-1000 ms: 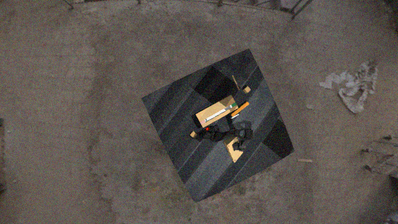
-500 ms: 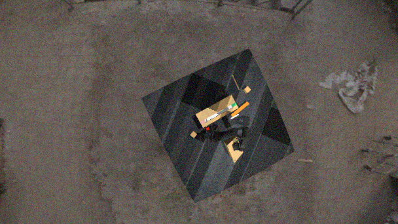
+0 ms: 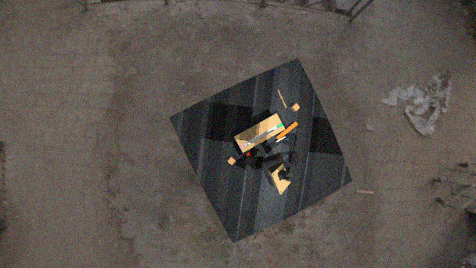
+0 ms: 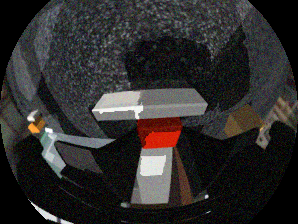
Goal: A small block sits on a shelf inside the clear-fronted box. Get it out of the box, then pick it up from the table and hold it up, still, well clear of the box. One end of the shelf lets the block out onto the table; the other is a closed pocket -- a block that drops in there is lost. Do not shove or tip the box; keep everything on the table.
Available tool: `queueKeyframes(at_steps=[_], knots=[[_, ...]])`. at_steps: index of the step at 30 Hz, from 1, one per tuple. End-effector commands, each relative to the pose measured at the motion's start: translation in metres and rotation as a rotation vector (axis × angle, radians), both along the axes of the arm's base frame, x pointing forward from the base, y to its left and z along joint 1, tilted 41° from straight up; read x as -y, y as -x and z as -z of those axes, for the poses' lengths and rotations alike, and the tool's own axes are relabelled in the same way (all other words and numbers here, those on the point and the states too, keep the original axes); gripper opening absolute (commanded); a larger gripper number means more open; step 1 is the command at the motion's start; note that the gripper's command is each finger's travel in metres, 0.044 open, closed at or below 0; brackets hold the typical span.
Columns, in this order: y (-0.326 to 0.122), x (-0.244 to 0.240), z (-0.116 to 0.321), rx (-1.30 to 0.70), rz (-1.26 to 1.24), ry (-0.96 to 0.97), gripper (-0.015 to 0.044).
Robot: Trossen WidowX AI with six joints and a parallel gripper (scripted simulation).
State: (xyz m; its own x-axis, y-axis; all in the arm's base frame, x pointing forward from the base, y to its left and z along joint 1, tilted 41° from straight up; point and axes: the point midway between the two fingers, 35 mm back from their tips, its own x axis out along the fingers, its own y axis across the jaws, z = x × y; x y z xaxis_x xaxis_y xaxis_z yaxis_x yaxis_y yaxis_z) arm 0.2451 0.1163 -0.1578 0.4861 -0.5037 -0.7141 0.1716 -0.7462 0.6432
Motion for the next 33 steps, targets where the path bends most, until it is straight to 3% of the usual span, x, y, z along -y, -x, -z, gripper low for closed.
queueKeyframes(at_steps=[1, 3, 18, 33], knots=[[0.000, 0.000, -0.001, 0.002, -0.003, 0.004, 0.0029], [0.000, -0.005, -0.006, 0.001, -0.002, 0.002, 0.0000], [0.007, -0.042, -0.050, -0.008, -0.010, -0.003, 0.0000], [0.028, -0.069, -0.104, -0.156, -0.245, 0.004, 0.0000]])
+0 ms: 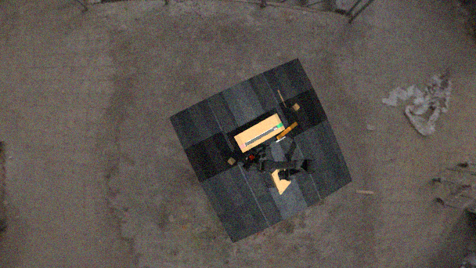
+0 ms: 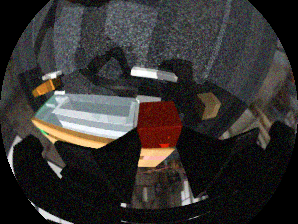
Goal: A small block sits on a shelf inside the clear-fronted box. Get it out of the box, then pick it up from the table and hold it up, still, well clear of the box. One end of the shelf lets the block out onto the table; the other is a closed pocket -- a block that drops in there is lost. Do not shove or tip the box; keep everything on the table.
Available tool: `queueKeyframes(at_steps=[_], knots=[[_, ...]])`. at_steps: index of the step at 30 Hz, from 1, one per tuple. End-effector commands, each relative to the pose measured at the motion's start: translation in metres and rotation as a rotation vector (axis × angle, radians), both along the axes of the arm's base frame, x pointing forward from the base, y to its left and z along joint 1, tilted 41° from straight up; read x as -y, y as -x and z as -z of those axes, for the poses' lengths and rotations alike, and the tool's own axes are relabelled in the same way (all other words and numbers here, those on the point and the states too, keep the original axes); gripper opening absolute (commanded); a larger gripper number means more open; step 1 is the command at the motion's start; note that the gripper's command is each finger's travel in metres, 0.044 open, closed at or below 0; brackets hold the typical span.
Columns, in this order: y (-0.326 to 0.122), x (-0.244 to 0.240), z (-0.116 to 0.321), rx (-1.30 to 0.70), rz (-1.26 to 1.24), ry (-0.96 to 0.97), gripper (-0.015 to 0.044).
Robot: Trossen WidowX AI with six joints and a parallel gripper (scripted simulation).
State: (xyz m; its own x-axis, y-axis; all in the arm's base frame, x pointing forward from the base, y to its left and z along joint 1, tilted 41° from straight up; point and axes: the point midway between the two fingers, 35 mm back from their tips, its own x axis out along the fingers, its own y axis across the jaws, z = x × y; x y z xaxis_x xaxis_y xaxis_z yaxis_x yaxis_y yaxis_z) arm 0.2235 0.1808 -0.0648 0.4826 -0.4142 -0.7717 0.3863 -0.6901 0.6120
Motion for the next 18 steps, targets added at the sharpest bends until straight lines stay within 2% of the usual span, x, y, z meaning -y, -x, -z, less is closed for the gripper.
queueKeyframes(at_steps=[1, 10, 18], knots=[[0.008, -0.006, -0.015, -0.043, -0.070, 0.000, 0.0000], [0.026, -0.015, -0.046, -0.122, -0.221, 0.006, 0.0000], [0.027, -0.015, -0.048, -0.128, -0.232, 0.006, 0.0000]])
